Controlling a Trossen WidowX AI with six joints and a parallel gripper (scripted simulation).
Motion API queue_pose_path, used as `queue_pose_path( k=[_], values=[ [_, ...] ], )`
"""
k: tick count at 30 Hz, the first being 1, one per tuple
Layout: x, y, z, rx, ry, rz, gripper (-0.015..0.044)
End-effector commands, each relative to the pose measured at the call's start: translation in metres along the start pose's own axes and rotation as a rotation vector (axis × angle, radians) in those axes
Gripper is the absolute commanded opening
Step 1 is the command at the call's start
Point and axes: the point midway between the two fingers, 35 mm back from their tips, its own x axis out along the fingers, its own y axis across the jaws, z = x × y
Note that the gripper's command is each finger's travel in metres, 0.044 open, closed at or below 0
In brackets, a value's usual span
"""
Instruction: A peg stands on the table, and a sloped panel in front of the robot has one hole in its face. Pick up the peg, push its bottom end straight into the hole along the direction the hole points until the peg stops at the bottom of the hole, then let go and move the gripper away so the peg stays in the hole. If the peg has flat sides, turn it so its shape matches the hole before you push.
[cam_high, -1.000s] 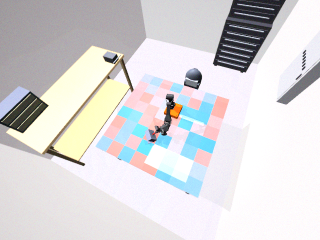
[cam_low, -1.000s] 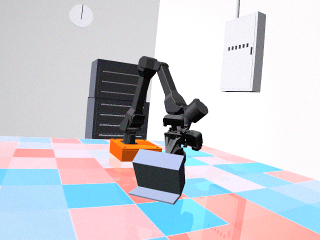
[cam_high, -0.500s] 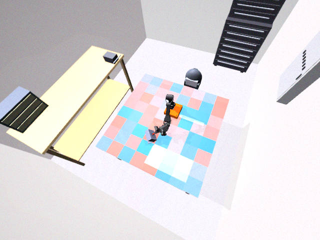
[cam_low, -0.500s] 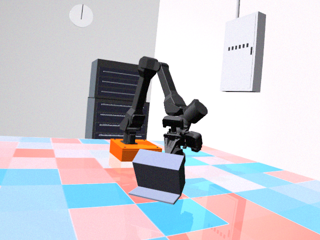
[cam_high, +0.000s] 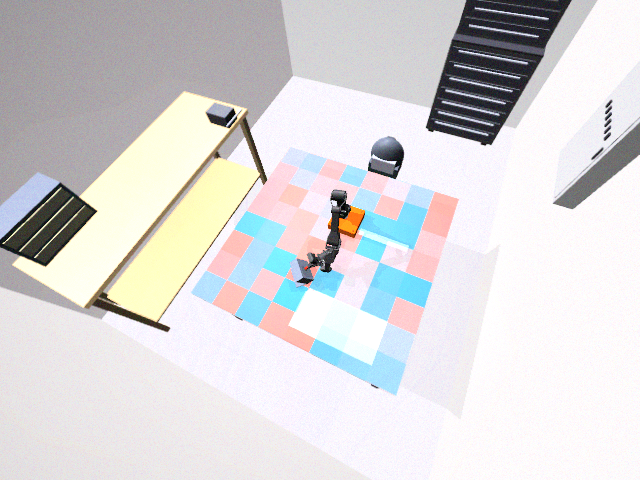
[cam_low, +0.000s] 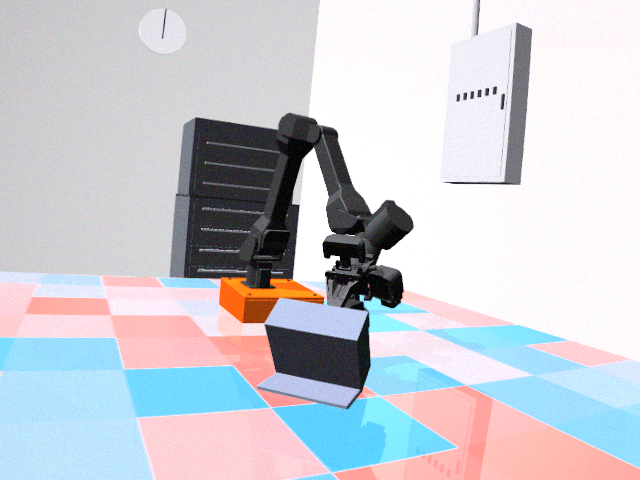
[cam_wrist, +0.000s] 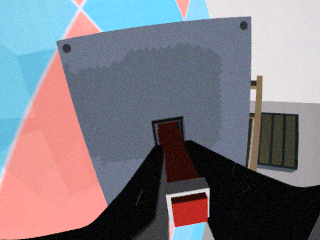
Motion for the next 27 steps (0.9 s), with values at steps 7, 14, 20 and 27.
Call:
queue_pose_path(
  k=[7, 14, 20, 27],
  values=[
    [0.006, -0.0015, 0.0018, -0.001, -0.005, 0.0, 0.0],
    [0.0076, -0.0021, 0.0026, -0.001, -0.005, 0.0, 0.0],
    [0.0068, 0.0, 0.0001, -0.001, 0.002, 0.001, 0.0],
    [0.0068, 0.0, 0.0001, -0.001, 0.002, 0.001, 0.0105]
  ],
)
